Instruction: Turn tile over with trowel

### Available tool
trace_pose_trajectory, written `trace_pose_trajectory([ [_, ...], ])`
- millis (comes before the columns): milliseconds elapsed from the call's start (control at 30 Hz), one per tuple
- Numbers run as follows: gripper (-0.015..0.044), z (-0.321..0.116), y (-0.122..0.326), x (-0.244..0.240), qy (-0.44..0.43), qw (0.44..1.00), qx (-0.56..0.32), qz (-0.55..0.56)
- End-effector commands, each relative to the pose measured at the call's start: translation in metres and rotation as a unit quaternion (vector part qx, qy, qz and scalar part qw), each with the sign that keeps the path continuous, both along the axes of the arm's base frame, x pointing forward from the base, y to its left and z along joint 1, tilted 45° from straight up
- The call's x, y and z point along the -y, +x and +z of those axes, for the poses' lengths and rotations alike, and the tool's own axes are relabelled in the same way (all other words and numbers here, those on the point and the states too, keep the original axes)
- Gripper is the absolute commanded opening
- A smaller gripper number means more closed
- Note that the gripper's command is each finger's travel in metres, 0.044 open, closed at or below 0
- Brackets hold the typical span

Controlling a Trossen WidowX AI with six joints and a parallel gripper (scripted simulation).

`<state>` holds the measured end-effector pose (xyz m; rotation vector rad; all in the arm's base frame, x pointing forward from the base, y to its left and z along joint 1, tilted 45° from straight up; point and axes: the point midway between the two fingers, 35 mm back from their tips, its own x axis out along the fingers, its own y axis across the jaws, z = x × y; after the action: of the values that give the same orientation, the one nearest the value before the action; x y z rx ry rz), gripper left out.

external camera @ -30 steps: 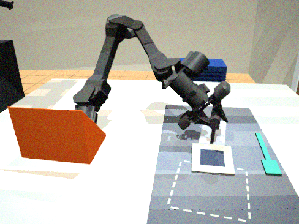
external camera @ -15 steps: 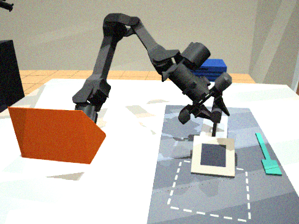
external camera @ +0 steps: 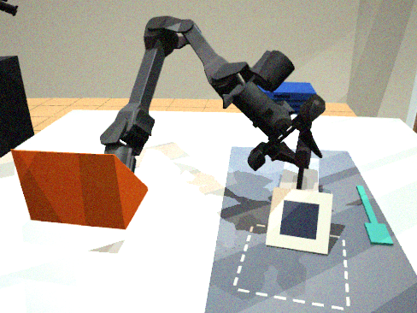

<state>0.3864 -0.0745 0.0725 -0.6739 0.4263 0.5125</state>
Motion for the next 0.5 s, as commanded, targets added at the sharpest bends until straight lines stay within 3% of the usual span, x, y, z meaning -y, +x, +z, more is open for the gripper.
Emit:
trace_pose_trajectory([
  [0,0.0000,0.000,0.001,0.013,-0.006,1.000,0.006,-0.003],
  [467,0.0000,-0.019,-0.005,0.033,-0.007,1.000,0.006,-0.003],
])
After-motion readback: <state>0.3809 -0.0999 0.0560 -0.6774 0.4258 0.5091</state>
